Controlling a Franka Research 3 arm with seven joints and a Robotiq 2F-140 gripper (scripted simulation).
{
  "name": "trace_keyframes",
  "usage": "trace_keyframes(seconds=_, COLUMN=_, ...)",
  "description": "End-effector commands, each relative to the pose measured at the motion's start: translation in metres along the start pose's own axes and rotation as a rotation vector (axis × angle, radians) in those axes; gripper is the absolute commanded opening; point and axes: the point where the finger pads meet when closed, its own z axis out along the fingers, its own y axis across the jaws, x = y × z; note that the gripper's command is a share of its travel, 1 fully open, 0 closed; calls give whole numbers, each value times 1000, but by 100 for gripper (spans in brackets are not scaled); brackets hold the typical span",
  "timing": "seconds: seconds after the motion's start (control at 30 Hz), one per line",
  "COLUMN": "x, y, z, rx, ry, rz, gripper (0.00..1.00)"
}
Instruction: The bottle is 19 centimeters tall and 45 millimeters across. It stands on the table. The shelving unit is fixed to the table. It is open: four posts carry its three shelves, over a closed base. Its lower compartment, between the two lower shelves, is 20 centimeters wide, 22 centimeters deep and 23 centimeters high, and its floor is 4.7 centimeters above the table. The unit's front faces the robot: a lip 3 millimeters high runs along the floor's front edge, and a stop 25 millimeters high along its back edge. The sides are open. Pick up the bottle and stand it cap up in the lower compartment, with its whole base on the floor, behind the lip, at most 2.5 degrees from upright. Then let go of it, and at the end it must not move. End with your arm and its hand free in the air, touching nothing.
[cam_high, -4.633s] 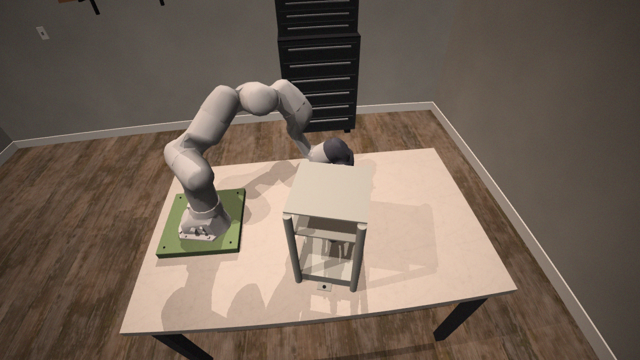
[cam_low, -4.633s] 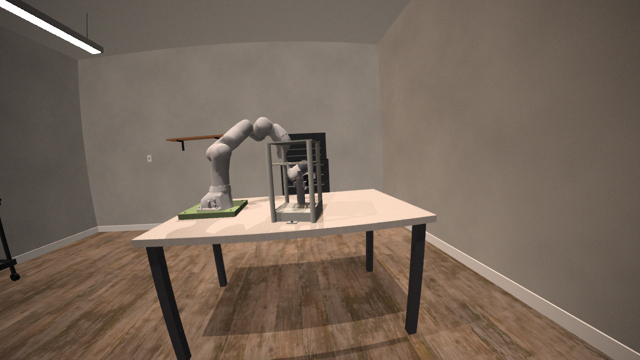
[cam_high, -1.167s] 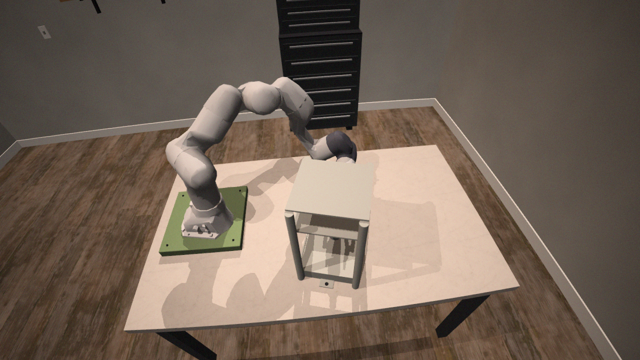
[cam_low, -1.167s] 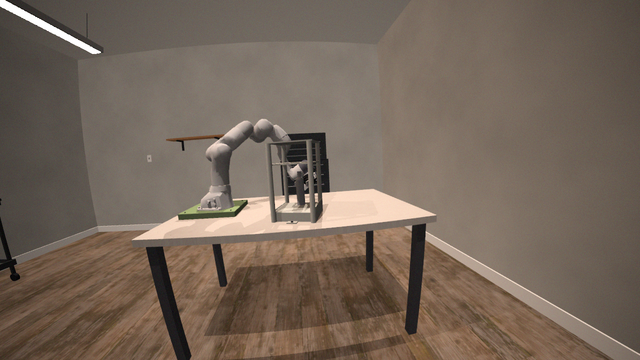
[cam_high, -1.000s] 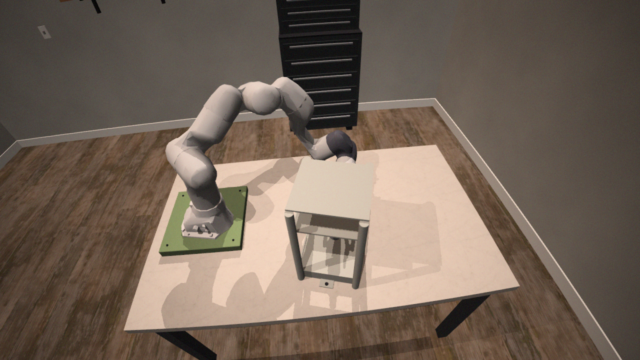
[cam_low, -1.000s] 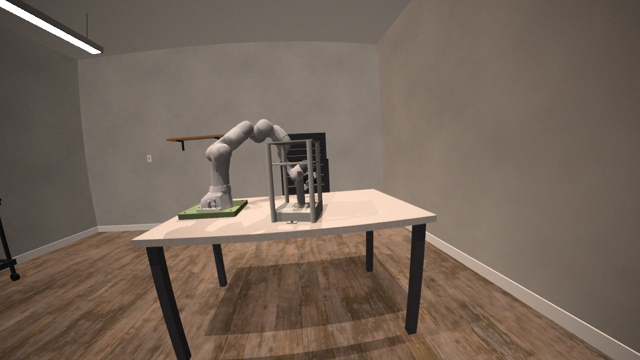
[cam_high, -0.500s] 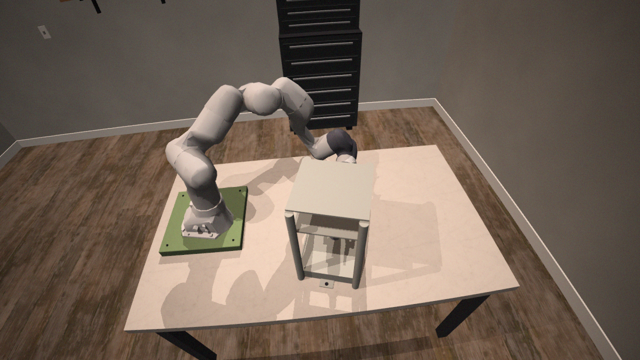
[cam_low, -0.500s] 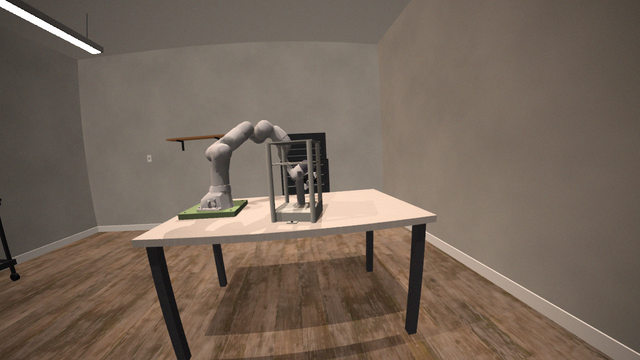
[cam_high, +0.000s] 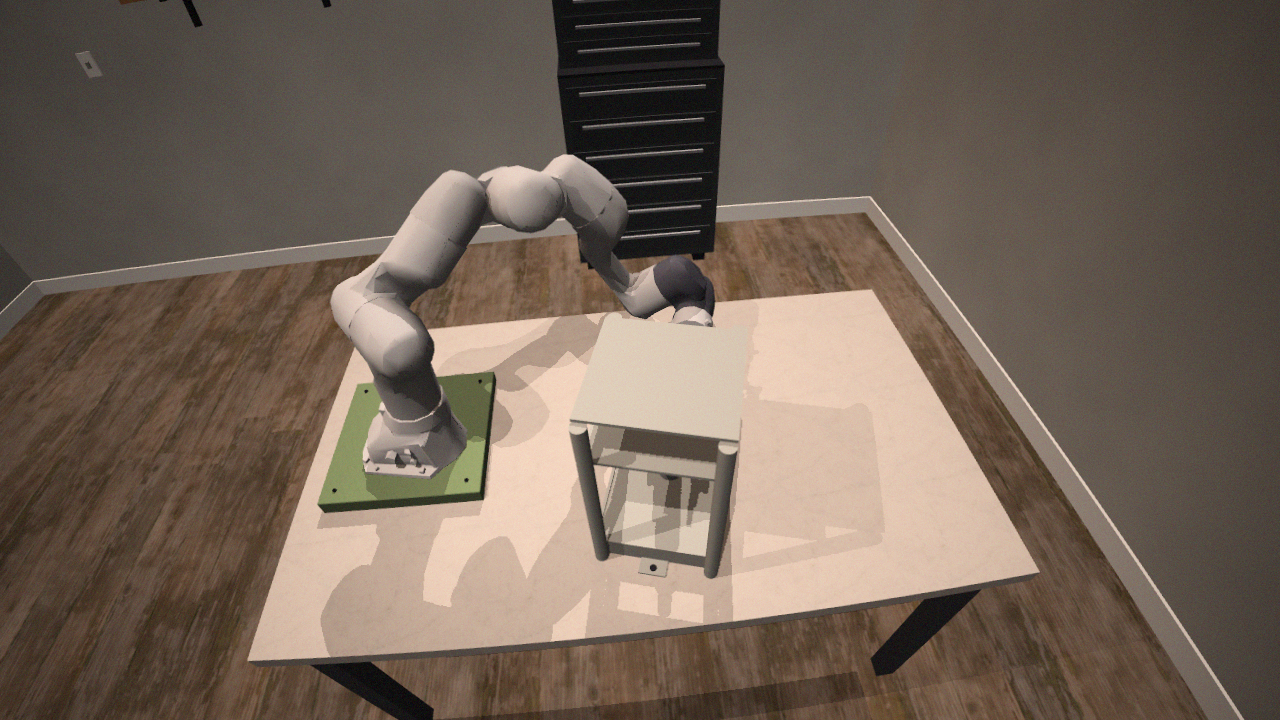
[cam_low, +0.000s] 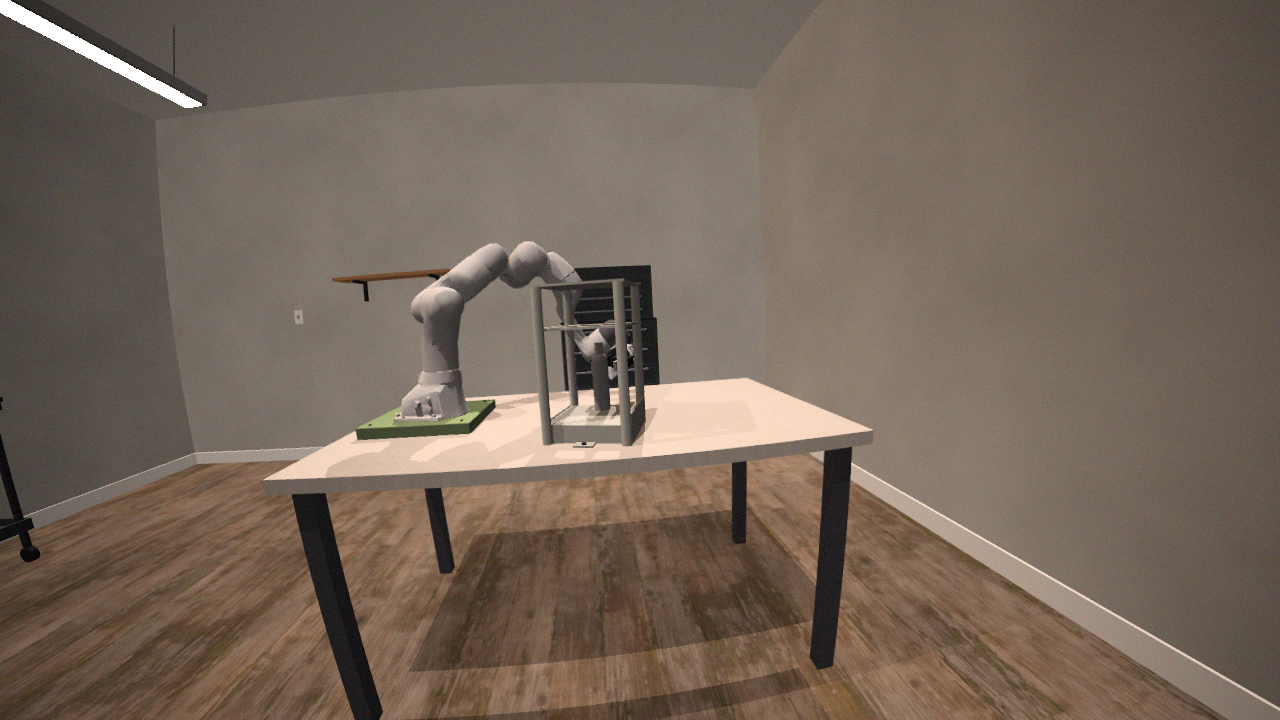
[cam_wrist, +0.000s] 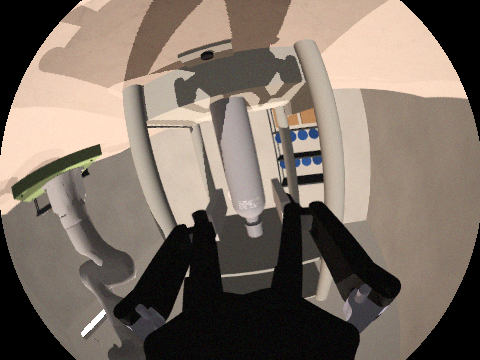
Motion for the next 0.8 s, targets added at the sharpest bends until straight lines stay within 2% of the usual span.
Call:
trace_keyframes(seconds=0.0, x=0, y=-2, z=-2, rx=3, ry=-3, rz=-9, gripper=38)
trace_keyframes(seconds=0.77, x=0, y=-2, z=-5, rx=3, ry=-3, rz=-9, gripper=38)
